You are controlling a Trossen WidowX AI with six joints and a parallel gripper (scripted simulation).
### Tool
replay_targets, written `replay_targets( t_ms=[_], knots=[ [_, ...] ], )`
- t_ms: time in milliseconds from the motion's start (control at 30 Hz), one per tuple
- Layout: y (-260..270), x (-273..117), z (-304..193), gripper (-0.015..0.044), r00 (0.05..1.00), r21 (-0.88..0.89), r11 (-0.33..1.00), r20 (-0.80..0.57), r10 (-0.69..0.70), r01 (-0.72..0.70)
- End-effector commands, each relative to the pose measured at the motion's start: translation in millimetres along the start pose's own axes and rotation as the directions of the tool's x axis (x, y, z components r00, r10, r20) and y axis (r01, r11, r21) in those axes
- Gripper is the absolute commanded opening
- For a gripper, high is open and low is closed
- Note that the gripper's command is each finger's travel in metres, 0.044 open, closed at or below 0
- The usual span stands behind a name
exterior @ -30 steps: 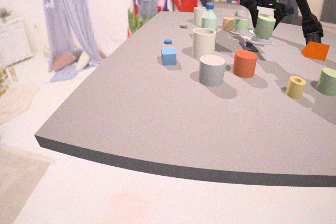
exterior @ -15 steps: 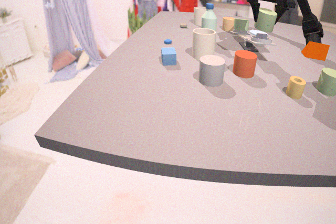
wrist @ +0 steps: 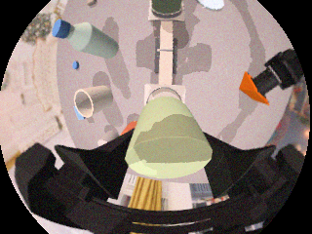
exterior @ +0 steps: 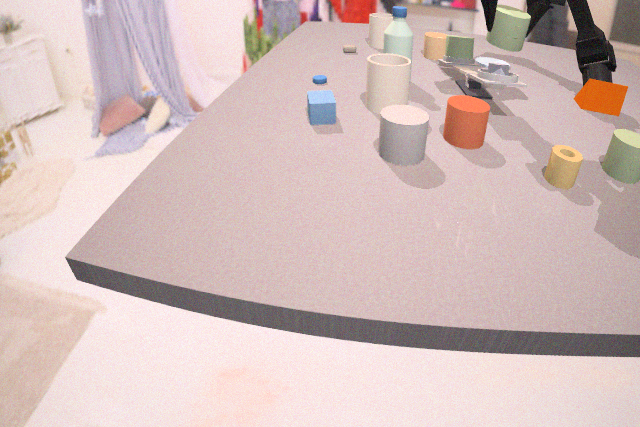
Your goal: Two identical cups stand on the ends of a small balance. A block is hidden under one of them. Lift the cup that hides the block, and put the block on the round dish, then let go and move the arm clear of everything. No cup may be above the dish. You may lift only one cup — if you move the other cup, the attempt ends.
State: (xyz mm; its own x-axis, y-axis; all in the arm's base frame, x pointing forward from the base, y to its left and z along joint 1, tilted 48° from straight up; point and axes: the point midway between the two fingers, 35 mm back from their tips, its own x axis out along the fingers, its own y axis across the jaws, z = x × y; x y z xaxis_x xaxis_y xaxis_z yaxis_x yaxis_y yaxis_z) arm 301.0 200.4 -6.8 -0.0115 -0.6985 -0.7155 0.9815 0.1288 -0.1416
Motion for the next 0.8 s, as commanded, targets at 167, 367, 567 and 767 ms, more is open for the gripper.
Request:
replay_targets(
  t_ms=[167,367,567,767],
  knots=[
    [-0.6,-13.7,-2.2,0.0,1.0,0.004,1.0,-0.016,0.017,-0.017],
    [-1.1,-7.1,0.1,0.0,1.0,-0.001,1.0,-0.003,0.005,-0.005],
    [-1.1,-7.1,0.1,0.0,1.0,-0.001,1.0,-0.003,0.005,-0.005],
    [-1.1,-7.1,0.1,0.0,1.0,-0.001,1.0,-0.003,0.005,-0.005]
  ],
)
